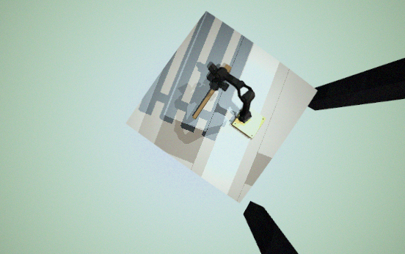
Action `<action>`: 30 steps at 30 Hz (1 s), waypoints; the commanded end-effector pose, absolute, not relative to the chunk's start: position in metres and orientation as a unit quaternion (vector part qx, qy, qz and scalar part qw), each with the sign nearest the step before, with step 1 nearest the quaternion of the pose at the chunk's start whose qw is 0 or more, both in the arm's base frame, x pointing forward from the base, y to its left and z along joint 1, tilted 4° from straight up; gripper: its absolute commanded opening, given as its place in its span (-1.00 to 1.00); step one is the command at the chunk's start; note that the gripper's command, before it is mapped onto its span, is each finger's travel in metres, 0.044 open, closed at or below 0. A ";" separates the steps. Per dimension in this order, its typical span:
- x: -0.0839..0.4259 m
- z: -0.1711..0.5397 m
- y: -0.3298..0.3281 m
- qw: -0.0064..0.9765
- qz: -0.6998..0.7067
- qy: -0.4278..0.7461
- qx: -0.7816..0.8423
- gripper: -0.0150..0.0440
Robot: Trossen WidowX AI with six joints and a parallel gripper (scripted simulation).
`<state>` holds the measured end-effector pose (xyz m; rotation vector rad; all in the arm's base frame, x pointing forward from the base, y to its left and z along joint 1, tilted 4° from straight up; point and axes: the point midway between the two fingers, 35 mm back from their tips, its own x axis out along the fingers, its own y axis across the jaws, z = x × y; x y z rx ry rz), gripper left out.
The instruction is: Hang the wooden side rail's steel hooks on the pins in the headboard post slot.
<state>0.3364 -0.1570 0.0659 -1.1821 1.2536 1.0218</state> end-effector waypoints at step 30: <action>0.337 0.061 -0.158 0.539 0.428 0.528 -0.498 -0.49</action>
